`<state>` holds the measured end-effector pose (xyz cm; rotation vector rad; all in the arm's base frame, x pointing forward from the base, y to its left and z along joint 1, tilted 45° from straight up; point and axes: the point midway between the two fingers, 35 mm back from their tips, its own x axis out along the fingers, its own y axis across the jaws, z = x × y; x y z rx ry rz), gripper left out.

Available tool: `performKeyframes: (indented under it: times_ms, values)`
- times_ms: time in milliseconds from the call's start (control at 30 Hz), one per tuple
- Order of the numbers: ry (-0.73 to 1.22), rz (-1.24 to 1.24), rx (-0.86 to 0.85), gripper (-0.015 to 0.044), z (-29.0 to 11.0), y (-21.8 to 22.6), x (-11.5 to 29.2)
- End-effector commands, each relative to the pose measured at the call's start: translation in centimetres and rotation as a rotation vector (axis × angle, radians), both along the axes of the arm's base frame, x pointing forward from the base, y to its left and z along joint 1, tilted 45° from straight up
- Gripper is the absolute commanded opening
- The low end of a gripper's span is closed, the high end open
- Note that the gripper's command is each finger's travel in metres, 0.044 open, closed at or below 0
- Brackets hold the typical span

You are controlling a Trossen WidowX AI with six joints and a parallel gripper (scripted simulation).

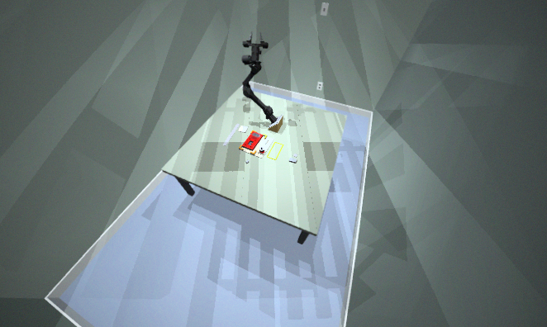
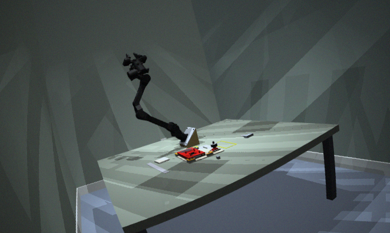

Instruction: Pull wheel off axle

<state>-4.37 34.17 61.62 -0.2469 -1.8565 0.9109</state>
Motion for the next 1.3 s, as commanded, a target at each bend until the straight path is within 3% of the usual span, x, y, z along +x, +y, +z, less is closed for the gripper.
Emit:
performKeyframes:
  times_ms: [0, 267, 467, 900, 1267]
  values:
    - [0.095, -0.001, -0.13, 0.03, -1.5, 2.8, 2.3]
    - [0.22, -0.092, -0.3, 0.03, -4.4, 6.0, 7.0]
    - [0.418, -0.101, -0.472, 0.03, -7.4, 8.8, 11.1]
    - [0.991, -0.145, -0.767, 0.03, -16.0, 12.4, 21.7]
    - [1.462, -0.23, -0.834, 0.03, -23.6, 11.4, 30.4]
